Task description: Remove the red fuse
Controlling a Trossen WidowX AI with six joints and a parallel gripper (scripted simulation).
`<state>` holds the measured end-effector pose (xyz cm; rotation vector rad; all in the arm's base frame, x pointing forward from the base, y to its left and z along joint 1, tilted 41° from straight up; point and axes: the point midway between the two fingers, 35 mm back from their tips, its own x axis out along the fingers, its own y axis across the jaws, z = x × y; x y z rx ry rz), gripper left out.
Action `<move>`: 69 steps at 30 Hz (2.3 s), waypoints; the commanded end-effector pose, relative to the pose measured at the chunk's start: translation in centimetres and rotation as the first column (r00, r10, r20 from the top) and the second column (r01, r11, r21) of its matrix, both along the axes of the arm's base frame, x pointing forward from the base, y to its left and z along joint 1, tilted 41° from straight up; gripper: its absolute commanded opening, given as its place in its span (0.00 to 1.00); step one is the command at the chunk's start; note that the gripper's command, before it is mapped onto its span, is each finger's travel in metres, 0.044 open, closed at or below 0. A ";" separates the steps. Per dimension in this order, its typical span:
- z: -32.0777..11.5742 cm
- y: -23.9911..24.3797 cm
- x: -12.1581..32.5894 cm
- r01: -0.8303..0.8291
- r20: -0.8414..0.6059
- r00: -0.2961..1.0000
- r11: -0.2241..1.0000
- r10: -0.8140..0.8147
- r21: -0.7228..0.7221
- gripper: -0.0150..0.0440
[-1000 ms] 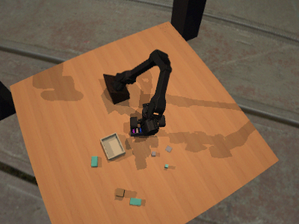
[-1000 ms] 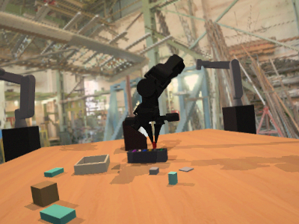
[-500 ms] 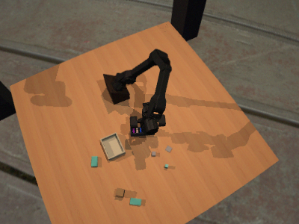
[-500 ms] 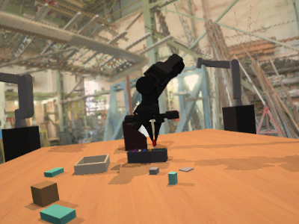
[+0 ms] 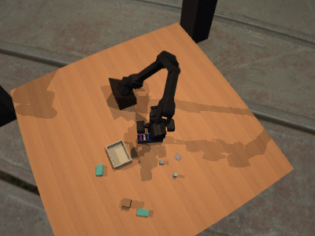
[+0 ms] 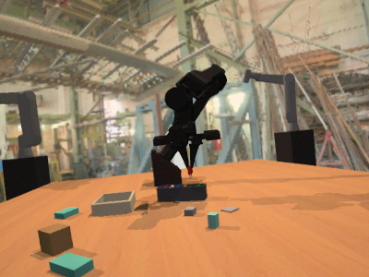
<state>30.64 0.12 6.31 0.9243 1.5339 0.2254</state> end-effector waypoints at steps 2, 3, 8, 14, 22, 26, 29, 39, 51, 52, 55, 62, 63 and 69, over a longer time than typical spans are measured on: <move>0.4 -0.4 0.0 -0.002 0.005 1.000 1.000 0.002 -0.007 0.25; 0.3 -0.5 0.1 -0.001 0.005 1.000 1.000 0.001 -0.008 0.25; -1.1 -2.6 0.7 0.001 0.005 1.000 1.000 -0.001 -0.017 0.25; -3.3 -5.5 1.2 0.003 0.004 1.000 1.000 -0.003 -0.026 0.25; -6.4 -9.4 1.2 0.004 0.003 1.000 0.999 -0.004 -0.032 0.25; -8.0 -11.3 0.9 0.003 0.003 1.000 0.999 -0.003 -0.032 0.25; -9.3 -12.7 0.6 0.003 0.003 1.000 1.000 -0.003 -0.031 0.25; -13.6 -16.8 -1.2 -0.001 0.006 1.000 1.000 0.001 -0.020 0.25; -14.8 -16.4 -1.2 -0.001 0.006 1.000 1.000 0.001 -0.018 0.25; -14.9 -16.3 -1.2 -0.001 0.006 1.000 1.000 0.001 -0.018 0.25; -15.2 -16.0 -1.2 -0.001 0.006 1.000 1.000 0.001 -0.018 0.25; -16.1 -15.3 -1.1 -0.001 0.007 1.000 1.000 0.001 -0.018 0.25; -16.2 -15.2 -1.1 -0.001 0.007 1.000 1.000 0.001 -0.018 0.25; -16.9 -14.5 -1.0 -0.001 0.007 1.000 1.000 0.002 -0.017 0.25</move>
